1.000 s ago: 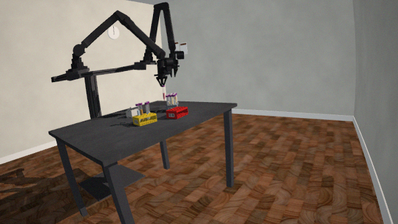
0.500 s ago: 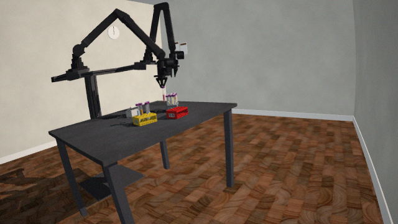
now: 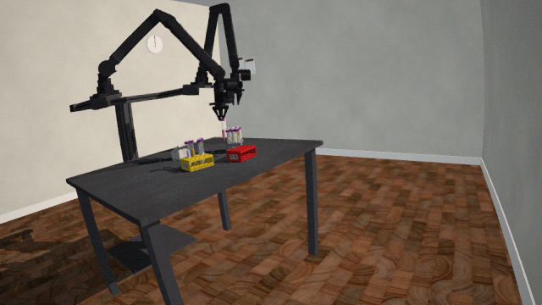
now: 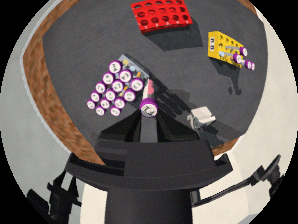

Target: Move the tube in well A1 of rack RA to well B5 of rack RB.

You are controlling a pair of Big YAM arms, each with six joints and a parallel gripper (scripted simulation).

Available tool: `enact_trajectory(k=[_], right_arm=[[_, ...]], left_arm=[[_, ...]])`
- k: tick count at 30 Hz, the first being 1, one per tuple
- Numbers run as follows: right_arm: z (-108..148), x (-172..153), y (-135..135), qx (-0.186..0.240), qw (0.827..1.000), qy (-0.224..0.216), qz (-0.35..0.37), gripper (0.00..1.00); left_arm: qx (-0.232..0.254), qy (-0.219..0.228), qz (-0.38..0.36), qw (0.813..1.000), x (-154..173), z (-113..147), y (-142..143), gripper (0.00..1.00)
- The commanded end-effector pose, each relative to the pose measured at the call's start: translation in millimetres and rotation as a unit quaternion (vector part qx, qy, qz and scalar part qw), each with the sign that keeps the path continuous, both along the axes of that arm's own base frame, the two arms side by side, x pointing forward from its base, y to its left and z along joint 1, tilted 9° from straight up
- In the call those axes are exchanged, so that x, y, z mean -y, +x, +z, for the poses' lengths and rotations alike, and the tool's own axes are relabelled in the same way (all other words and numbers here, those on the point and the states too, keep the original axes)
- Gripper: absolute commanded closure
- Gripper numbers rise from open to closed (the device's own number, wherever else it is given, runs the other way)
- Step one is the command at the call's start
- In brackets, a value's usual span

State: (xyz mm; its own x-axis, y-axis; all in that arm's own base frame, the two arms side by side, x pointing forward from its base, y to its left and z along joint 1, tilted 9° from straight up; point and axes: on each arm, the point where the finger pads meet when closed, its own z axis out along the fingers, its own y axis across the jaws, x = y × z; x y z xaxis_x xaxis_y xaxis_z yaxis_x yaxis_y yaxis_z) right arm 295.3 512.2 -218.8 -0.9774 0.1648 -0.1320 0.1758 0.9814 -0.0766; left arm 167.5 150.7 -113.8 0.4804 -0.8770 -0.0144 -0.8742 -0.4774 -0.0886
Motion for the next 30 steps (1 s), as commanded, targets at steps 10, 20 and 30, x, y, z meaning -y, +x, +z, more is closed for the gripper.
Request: enact_trajectory(k=[10, 20, 30], right_arm=[[30, 14, 38, 0.014, 1.0, 0.023, 0.011, 1.0], [34, 33, 57, 0.015, 1.0, 0.022, 0.011, 1.0], [39, 54, 78, 0.016, 1.0, 0.022, 0.011, 1.0]], left_arm=[[0.002, 0.002, 0.0, 1.0, -2, 1, 2, 0.7], [0.002, 0.002, 0.0, 1.0, -2, 1, 2, 0.7], [0.002, 0.002, 0.0, 1.0, -2, 1, 2, 0.7]])
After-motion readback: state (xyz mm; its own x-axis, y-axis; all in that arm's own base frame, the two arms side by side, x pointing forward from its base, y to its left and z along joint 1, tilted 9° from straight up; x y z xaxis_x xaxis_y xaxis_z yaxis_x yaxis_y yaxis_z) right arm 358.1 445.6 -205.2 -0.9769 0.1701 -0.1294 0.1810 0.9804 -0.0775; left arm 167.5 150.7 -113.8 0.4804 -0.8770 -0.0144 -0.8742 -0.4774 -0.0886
